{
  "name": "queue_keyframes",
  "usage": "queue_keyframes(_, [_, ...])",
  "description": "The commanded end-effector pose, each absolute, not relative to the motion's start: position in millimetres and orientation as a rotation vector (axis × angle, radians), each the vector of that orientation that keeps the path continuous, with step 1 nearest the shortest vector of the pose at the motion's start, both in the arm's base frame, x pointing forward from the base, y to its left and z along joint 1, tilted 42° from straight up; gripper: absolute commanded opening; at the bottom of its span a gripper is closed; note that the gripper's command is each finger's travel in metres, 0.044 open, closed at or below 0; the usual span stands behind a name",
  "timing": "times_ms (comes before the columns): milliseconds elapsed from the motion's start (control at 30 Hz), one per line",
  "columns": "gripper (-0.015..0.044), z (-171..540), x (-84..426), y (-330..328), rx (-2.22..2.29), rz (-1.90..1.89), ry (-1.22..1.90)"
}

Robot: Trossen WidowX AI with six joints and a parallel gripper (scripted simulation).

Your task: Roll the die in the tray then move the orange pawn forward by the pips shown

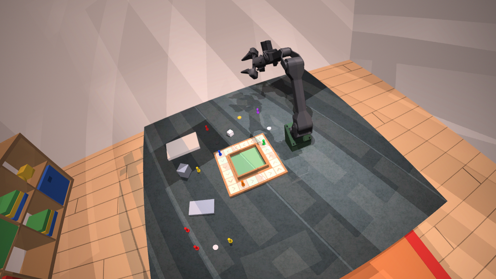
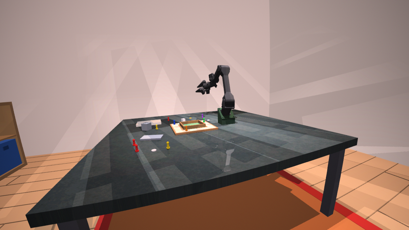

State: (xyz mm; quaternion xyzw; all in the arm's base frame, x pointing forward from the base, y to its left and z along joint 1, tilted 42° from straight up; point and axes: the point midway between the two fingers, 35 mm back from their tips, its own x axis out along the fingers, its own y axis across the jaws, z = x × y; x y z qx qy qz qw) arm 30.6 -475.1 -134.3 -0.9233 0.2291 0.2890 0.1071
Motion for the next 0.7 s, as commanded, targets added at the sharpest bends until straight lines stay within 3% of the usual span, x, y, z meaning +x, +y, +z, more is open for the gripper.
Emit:
queue_keyframes(0, [0.0374,-134.6,32.4,-474.7,-2.731,0.863,0.663])
queue_keyframes(133, [0.0275,-141.3,69.8,-462.9,-2.976,1.089,0.398])
queue_keyframes(400, [0.0275,-152.7,150.9,-418.9,-3.476,1.451,-0.604])
queue_keyframes(667, [0.0275,-156.3,196.8,-378.5,-3.632,1.388,-1.627])
